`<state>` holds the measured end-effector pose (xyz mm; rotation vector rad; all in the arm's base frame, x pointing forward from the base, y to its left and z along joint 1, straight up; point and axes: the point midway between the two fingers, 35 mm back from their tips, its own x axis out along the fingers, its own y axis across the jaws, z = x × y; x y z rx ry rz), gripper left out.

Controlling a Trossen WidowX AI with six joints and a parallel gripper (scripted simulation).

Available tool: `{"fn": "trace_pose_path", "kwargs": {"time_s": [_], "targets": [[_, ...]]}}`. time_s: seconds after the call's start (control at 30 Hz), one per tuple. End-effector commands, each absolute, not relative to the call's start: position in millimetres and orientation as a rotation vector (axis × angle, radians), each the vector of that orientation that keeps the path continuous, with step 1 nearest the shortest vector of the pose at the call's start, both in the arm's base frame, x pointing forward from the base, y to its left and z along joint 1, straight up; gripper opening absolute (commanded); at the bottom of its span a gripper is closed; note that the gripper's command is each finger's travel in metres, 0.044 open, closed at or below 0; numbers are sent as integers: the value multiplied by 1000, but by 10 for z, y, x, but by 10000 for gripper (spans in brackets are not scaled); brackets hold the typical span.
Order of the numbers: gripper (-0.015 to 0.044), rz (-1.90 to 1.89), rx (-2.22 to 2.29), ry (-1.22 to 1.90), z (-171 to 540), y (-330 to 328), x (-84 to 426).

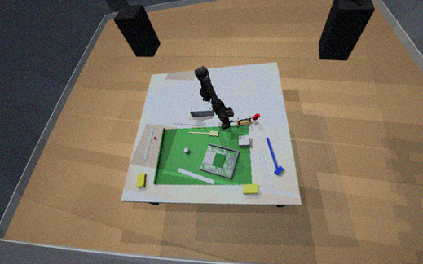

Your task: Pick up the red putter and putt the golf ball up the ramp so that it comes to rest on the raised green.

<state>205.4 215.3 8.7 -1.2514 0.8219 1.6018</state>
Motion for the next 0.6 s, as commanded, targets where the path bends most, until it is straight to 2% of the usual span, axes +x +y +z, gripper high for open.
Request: {"fn": "trace_pose_path", "kwargs": {"time_s": [0.0,0.57], "targets": [[440,1608,-1251,821,32,2150,2042],[440,1608,-1251,821,-197,2152,2047]]}}
